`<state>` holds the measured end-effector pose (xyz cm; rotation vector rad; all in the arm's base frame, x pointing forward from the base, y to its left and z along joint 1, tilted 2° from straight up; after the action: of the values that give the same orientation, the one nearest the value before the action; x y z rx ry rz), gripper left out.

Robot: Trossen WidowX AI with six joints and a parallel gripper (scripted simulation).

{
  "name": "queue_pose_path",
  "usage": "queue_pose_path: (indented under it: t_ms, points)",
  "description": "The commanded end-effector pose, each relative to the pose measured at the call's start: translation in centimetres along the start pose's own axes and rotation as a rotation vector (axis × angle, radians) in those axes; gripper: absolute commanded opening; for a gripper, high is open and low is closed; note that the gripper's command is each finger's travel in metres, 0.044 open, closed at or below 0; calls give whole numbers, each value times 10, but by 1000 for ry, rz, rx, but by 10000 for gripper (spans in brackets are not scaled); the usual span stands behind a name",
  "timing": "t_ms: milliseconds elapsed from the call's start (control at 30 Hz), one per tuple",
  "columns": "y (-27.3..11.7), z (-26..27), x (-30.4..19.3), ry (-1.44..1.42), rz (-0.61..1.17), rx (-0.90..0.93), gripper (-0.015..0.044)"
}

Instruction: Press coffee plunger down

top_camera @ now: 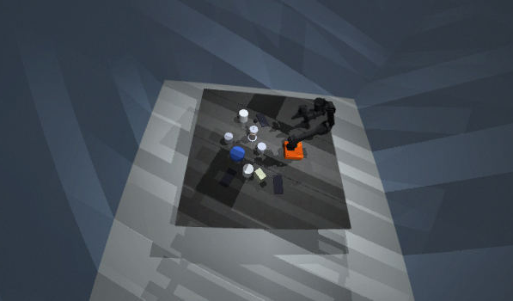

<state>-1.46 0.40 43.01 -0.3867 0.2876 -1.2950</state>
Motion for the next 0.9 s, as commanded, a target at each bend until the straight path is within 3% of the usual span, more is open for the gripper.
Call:
queue_pose_path:
  t_ms: [0, 133, 367, 867]
  points:
    - [2, 1, 0, -14, -5, 0, 426]
    - [29, 13, 6, -201, -71, -14, 440]
    - [110, 31, 40, -787, -243, -140, 440]
    - [190, 13, 103, -1477, -331, -455, 440]
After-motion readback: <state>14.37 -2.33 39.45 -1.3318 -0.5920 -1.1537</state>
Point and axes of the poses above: the point midway between the two fingers, 35 mm back from their tips, its own y axis out along the fingers, its own z axis across the jaws, x = y × z, the point moved 9 cm from there along -y, back along the fingers, and after that the axes turned 13 degrees about -y, right-handed, at the moved point
